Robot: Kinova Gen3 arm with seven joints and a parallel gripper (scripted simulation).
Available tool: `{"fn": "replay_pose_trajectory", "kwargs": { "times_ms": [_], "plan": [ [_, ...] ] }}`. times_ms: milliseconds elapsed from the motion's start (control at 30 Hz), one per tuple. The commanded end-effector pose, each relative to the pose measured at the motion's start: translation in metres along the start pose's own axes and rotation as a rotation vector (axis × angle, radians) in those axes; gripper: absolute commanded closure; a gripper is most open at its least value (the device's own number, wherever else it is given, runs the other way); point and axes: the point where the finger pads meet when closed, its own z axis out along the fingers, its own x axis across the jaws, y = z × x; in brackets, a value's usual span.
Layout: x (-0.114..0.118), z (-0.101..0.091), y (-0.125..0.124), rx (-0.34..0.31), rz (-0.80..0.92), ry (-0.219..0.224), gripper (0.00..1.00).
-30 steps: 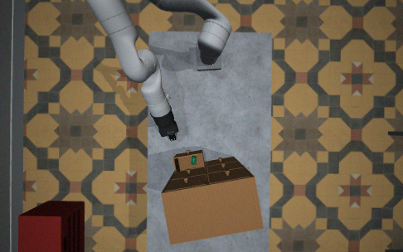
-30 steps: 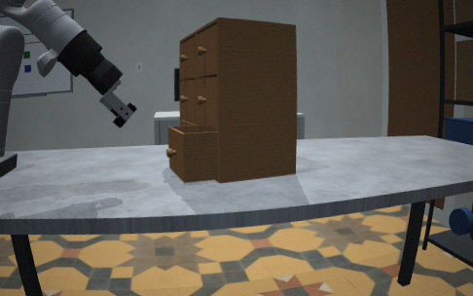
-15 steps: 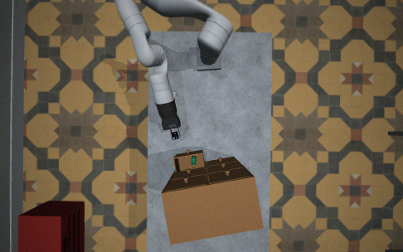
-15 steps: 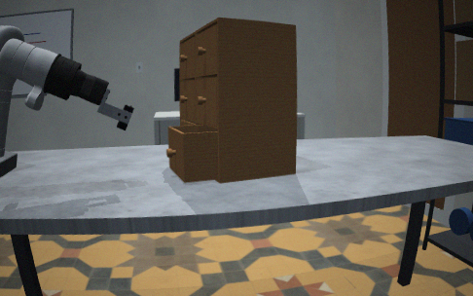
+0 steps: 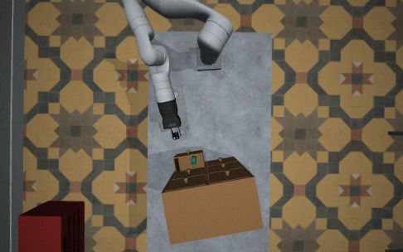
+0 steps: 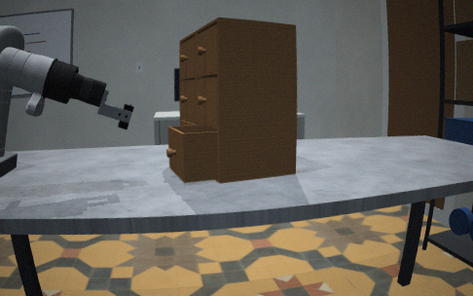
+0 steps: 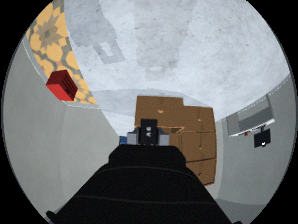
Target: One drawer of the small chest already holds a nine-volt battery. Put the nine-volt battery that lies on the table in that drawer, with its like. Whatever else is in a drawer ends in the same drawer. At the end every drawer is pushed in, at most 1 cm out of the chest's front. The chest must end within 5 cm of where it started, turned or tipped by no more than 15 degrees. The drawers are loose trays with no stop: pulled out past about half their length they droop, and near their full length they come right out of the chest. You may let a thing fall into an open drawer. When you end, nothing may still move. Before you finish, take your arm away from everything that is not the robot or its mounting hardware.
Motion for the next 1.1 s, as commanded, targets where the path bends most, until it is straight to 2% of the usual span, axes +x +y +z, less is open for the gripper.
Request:
{"fn": "replay_pose_trajectory", "kwargs": {
  "times_ms": [0,500,1067],
  "plan": [
    [0.000,0.000,0.001,-0.002,0.001,-0.001,0.49],
    [0.000,0.003,0.002,-0.002,0.001,0.000,0.49],
    [0.000,0.015,0.006,-0.002,0.001,0.000,0.49]
  ]
}}
